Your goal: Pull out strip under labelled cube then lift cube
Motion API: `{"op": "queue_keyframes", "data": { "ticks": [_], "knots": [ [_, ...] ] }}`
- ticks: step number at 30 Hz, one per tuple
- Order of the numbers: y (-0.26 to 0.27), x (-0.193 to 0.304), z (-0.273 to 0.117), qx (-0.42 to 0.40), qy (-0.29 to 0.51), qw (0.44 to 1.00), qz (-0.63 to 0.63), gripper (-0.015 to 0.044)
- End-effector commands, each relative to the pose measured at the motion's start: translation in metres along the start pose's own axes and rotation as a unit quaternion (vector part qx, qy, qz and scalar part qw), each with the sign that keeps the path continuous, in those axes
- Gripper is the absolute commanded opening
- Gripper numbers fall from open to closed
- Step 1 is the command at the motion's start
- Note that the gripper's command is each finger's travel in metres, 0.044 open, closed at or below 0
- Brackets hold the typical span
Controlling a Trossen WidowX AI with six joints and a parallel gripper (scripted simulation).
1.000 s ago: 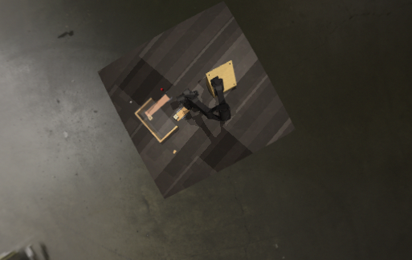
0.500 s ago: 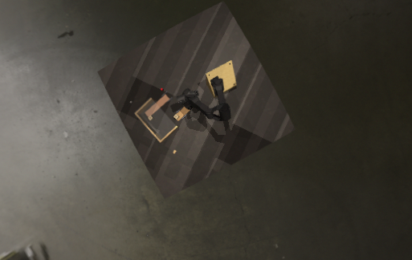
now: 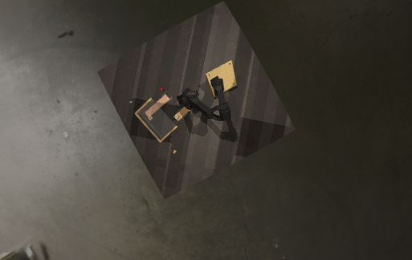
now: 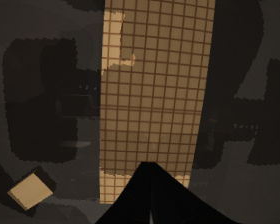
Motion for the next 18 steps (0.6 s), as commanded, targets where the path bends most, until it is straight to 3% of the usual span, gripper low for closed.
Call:
{"op": "queue_keyframes", "data": {
  "ticks": [1,5,8,18],
  "knots": [
    [-0.001,-0.001,-0.006,0.001,0.003,1.000,0.001,0.0000],
    [-0.001,-0.004,-0.040,-0.001,0.013,1.000,0.005,0.0000],
    [-0.001,-0.004,-0.042,-0.001,0.014,1.000,0.005,0.0000],
    [-0.004,-0.048,-0.042,-0.002,0.013,0.999,-0.048,0.0263]
  ]
}}
Point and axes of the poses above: the point midway between the two fingers, 35 mm back from their tips, its own z axis out along the fingers, its own y axis across the jaws, x = y × z, the point moved 8 cm from there along -z, back along the fingers, and after that the axes turned 2 degrees about -z, right-handed, at the moved point
